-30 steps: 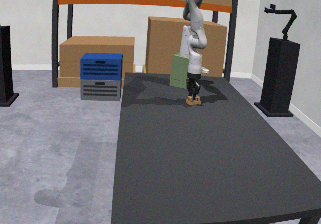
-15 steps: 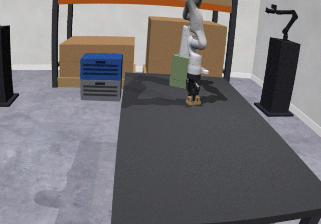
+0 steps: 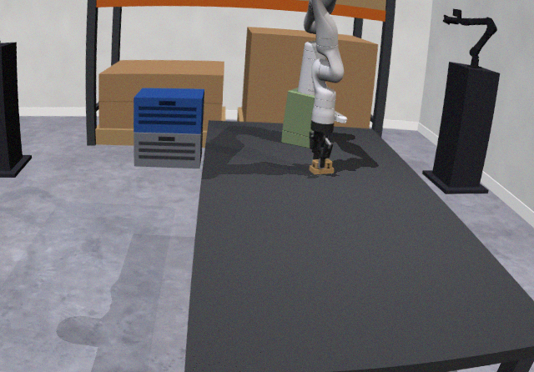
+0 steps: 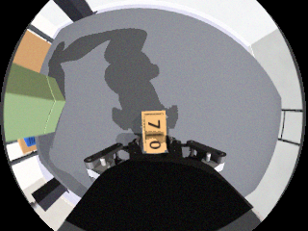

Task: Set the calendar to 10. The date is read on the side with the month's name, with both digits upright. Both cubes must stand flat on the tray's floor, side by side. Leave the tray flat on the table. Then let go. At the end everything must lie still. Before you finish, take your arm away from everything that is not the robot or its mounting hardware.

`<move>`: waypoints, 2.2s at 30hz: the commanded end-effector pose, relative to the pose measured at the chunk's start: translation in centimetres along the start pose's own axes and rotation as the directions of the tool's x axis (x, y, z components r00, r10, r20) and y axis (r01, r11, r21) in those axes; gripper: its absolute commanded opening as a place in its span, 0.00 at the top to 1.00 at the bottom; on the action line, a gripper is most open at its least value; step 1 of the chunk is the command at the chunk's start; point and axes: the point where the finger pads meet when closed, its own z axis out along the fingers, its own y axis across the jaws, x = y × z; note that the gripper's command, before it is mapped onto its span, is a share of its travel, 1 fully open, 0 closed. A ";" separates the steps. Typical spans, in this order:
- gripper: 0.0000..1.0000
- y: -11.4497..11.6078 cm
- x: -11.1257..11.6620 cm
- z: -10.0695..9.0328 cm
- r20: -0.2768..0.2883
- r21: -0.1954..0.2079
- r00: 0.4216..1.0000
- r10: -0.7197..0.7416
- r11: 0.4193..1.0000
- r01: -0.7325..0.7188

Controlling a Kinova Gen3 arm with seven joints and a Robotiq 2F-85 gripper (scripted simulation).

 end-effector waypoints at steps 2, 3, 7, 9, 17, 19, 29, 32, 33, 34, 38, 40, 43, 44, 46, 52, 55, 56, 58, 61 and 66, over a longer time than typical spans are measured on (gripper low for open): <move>0.54 0.2 -0.1 0.1 0.002 -0.006 1.000 -0.011 1.000 0.011; 0.54 0.2 -0.1 0.1 0.002 -0.006 1.000 -0.011 1.000 0.011; 0.54 0.2 -0.1 0.1 0.002 -0.006 1.000 -0.011 1.000 0.011; 0.54 0.2 -0.1 0.1 0.002 -0.006 1.000 -0.011 1.000 0.011; 0.74 0.2 -0.1 0.1 0.002 -0.006 1.000 -0.011 1.000 0.011; 0.74 0.2 -0.1 0.1 0.002 -0.006 1.000 -0.011 1.000 0.011; 0.74 0.2 -0.1 0.1 0.002 -0.006 1.000 -0.011 1.000 0.011; 0.74 0.2 -0.1 0.1 0.002 -0.006 1.000 -0.011 1.000 0.011; 0.74 0.2 -0.1 0.1 0.002 -0.006 1.000 -0.011 1.000 0.011; 0.74 0.2 -0.1 0.1 0.002 -0.006 1.000 -0.011 1.000 0.011; 0.74 0.2 -0.1 0.1 0.002 -0.006 1.000 -0.011 1.000 0.011; 0.74 0.2 -0.1 0.1 0.002 -0.006 1.000 -0.011 1.000 0.011; 0.74 0.2 -0.1 0.1 0.002 -0.006 1.000 -0.011 1.000 0.011; 0.74 0.2 -0.1 0.1 0.002 -0.006 1.000 -0.011 1.000 0.011; 0.74 0.2 -0.1 -0.1 0.002 -0.006 1.000 -0.011 1.000 0.011; 0.74 0.1 0.1 -1.0 -0.003 -0.004 1.000 -0.012 1.000 0.012; 0.74 0.0 0.3 -2.3 -0.009 -0.001 1.000 -0.012 1.000 0.012; 0.74 0.0 0.3 -2.8 -0.009 -0.001 1.000 -0.013 1.000 0.013; 0.74 -0.1 0.1 -4.0 -0.004 0.002 1.000 -0.014 1.000 0.014; 0.74 -0.1 0.1 -5.9 -0.004 0.001 1.000 -0.014 1.000 0.014; 0.74 -0.1 0.1 -8.5 -0.004 0.000 1.000 -0.013 1.000 0.013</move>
